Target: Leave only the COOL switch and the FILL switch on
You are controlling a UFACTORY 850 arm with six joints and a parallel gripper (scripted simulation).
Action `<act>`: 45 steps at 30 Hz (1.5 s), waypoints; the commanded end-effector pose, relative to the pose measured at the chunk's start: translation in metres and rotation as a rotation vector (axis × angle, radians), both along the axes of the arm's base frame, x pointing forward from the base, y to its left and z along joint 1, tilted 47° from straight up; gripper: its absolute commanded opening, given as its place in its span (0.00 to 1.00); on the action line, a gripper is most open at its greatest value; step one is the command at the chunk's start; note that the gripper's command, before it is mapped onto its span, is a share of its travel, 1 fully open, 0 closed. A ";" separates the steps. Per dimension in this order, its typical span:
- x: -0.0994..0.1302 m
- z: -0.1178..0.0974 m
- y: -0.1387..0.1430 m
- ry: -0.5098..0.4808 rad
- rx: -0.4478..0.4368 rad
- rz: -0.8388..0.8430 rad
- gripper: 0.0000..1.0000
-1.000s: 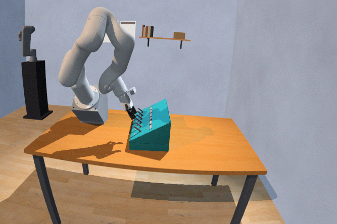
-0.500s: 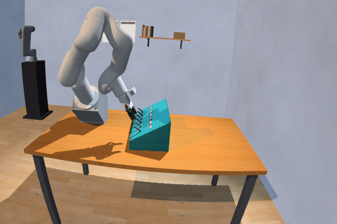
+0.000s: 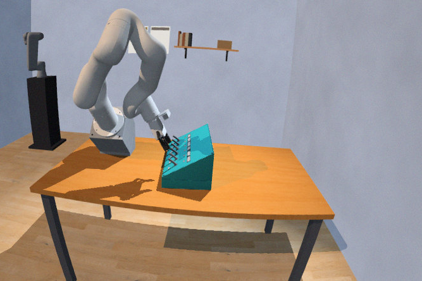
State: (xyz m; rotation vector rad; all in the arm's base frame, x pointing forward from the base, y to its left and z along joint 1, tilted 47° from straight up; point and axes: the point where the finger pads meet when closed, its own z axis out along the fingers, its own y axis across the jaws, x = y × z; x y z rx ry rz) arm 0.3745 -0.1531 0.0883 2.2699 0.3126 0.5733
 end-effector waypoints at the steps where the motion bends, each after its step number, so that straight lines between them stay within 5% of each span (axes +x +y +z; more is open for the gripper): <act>1: 0.000 0.000 0.000 -0.001 0.000 0.000 1.00; 26: 0.000 0.002 -0.002 -0.001 0.000 0.000 1.00; 45: 0.003 0.039 -0.036 -0.001 0.000 0.000 1.00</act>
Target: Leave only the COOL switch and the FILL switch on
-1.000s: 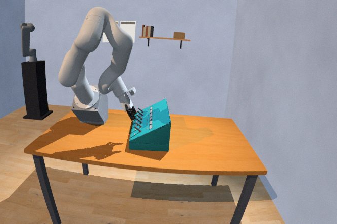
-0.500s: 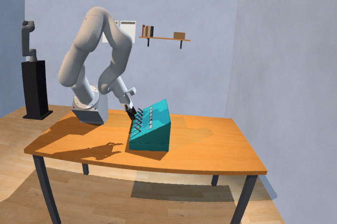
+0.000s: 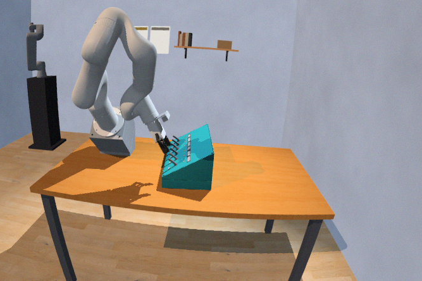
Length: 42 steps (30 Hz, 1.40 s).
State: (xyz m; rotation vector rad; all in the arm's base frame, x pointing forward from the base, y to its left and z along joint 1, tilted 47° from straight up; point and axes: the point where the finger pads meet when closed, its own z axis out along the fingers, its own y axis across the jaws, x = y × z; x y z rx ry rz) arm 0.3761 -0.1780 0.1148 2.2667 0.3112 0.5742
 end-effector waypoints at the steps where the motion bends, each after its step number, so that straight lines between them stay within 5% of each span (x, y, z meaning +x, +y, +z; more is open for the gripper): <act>1: 0.001 0.015 -0.013 0.001 0.003 0.001 1.00; 42: 0.002 0.026 -0.024 0.001 0.003 0.001 1.00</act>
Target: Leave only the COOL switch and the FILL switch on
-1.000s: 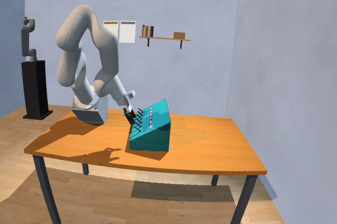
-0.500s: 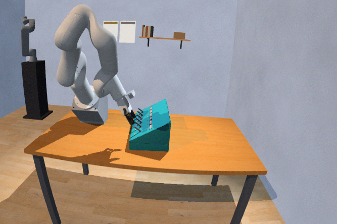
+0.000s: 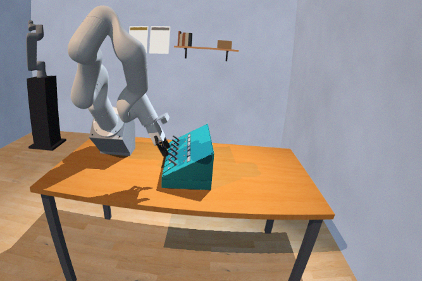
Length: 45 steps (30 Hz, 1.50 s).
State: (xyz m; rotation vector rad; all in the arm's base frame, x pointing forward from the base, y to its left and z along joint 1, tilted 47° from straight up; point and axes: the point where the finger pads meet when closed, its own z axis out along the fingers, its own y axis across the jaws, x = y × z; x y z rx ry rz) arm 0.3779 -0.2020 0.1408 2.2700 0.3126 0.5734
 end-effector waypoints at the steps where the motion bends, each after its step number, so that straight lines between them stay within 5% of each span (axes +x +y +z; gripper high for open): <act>1: 0.000 0.000 0.000 -0.001 0.000 0.000 1.00; 18: 0.000 0.000 0.000 -0.001 0.000 0.000 1.00; 19: 0.000 0.000 0.000 -0.001 0.000 0.000 0.00; 45: -0.033 0.041 0.042 -0.001 0.000 0.000 0.00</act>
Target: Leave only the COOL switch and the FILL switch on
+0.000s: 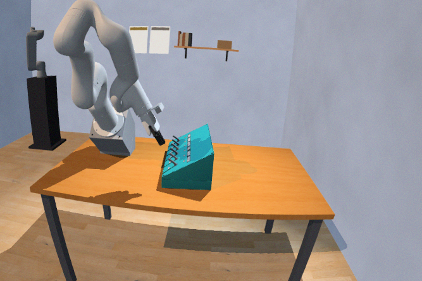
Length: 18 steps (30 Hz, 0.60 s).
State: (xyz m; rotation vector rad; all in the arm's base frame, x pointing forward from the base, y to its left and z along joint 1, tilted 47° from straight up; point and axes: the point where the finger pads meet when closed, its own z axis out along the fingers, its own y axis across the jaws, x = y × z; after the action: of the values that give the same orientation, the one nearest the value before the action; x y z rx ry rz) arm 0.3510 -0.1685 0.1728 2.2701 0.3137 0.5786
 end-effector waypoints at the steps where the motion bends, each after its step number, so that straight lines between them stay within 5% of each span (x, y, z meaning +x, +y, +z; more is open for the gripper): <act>1: -0.007 0.010 0.009 0.002 -0.002 -0.002 0.00; 9: -0.007 0.008 0.012 0.003 0.001 -0.003 0.00; 13: -0.012 -0.035 0.046 0.017 0.031 -0.014 0.00; 18: -0.017 -0.052 0.059 0.021 0.036 -0.017 0.00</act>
State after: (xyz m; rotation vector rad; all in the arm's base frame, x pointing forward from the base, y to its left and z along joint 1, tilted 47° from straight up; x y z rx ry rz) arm 0.3361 -0.1313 0.1490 2.3091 0.3125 0.5558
